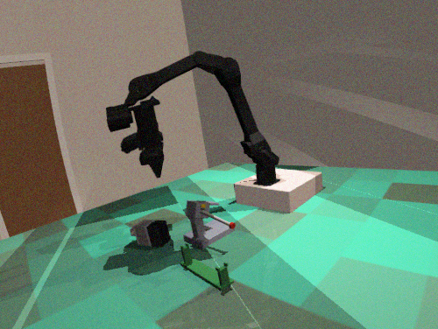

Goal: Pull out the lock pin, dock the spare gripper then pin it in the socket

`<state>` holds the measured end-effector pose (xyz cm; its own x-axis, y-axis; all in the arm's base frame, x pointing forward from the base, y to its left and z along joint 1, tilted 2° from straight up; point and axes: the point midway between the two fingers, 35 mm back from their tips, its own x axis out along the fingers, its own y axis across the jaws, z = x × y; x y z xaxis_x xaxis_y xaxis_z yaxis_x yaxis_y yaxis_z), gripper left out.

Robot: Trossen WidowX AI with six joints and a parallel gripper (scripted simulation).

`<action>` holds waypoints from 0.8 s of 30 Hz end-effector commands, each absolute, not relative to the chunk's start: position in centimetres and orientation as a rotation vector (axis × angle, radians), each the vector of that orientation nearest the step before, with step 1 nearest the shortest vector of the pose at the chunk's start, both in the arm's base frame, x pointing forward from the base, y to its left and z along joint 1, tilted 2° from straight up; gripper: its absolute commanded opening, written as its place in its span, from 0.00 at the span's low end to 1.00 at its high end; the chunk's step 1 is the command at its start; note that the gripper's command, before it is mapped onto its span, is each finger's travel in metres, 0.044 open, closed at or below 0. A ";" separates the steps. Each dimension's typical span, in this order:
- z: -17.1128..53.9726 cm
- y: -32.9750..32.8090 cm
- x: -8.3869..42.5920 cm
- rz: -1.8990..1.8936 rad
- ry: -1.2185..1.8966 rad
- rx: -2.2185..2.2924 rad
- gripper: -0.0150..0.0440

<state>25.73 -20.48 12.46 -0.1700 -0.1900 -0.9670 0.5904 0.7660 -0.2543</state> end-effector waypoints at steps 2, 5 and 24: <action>12.6 -15.5 28.1 -0.334 1.649 0.050 0.76; 12.8 -12.6 29.1 -0.128 1.648 -0.110 0.76; 14.1 5.6 29.0 1.114 1.243 -1.107 0.76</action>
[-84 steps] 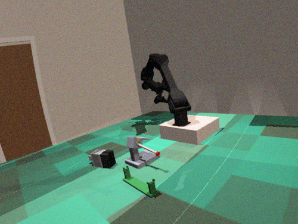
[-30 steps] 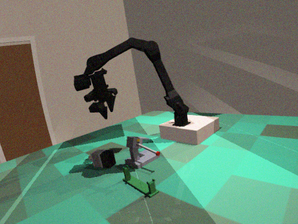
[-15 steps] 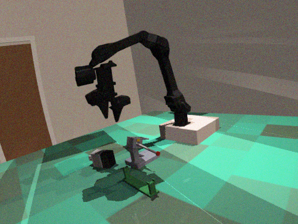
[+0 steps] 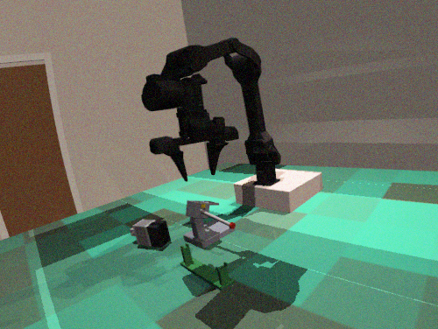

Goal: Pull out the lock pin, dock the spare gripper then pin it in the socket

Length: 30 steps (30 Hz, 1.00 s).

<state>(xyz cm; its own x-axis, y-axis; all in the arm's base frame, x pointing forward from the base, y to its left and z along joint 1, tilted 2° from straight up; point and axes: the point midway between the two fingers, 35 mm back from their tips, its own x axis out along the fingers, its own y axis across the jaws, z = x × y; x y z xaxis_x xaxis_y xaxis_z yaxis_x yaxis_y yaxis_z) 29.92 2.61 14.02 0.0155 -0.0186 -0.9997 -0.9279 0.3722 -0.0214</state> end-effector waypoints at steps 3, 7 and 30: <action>14.2 6.2 28.8 1.155 1.216 -1.140 0.76; 14.2 6.2 28.8 1.155 1.216 -1.140 0.76; 6.2 7.3 29.1 1.157 1.220 -1.124 0.76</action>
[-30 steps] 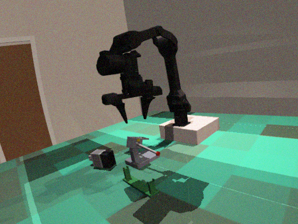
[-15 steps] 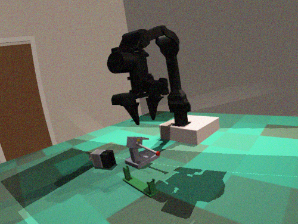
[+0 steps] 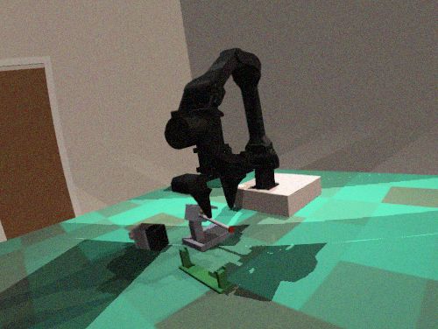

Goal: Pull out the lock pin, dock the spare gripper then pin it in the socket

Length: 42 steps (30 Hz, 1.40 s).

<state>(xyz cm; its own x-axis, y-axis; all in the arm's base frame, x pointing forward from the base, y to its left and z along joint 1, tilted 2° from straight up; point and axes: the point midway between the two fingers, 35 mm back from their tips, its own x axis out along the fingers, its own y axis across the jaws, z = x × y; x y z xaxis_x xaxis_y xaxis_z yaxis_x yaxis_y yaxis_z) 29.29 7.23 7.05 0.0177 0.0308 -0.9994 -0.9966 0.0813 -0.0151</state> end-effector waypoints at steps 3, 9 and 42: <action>5.7 7.3 29.1 1.157 1.220 -1.124 0.76; 4.7 7.3 29.1 1.157 1.220 -1.124 0.76; 1.0 7.2 28.9 1.157 1.220 -1.124 0.63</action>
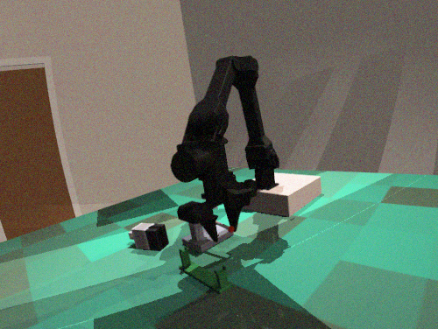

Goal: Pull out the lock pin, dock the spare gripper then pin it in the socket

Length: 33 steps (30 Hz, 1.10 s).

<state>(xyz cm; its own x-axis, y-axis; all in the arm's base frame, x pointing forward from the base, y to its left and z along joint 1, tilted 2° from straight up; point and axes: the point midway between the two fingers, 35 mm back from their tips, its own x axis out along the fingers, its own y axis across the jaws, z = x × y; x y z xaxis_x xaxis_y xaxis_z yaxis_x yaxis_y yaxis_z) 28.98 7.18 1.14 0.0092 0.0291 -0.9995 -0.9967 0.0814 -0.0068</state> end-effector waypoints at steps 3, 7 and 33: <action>1.0 7.2 28.9 1.157 1.220 -1.124 0.50; 1.0 7.2 28.9 1.157 1.220 -1.124 0.32; 2.0 7.8 29.0 1.224 1.108 -1.021 0.25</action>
